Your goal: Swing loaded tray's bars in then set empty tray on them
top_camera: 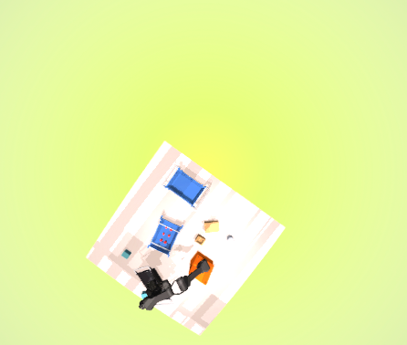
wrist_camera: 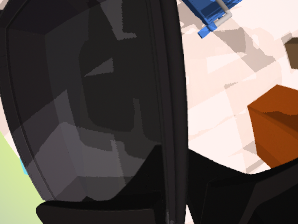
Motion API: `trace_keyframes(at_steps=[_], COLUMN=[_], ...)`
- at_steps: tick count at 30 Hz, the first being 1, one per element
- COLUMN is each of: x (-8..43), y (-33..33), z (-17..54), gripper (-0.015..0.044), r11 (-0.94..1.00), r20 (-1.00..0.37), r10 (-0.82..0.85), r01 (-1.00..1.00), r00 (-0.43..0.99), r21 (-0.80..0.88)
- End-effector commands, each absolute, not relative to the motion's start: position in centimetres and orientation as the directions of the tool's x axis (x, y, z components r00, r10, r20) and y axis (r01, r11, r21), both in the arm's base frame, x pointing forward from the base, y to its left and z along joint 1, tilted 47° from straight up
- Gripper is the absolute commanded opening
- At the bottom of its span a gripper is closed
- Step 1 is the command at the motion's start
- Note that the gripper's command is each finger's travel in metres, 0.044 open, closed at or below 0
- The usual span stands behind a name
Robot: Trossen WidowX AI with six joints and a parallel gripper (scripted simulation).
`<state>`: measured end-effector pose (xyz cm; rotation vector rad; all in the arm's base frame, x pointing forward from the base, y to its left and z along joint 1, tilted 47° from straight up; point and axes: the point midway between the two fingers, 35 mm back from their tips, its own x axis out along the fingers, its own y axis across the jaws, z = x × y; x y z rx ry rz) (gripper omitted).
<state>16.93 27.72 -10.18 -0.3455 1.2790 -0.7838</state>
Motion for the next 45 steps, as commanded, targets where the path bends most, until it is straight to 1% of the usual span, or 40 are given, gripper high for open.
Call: trace_keyframes(at_steps=[1, 24, 45], x=[18.4, 26.2, 30.8], y=[27.8, 22.0, 14.2], z=[-8.5, -1.5, 4.8], gripper=[0.0, 0.0, 0.0], r11=[0.708, 0.578, 0.37], r20=[-0.738, -0.738, -0.713], r10=[-0.668, -0.666, -0.692], r01=[0.386, 0.698, 0.903], r00=[0.097, 0.106, 0.109], r21=[-0.591, -0.422, -0.221])
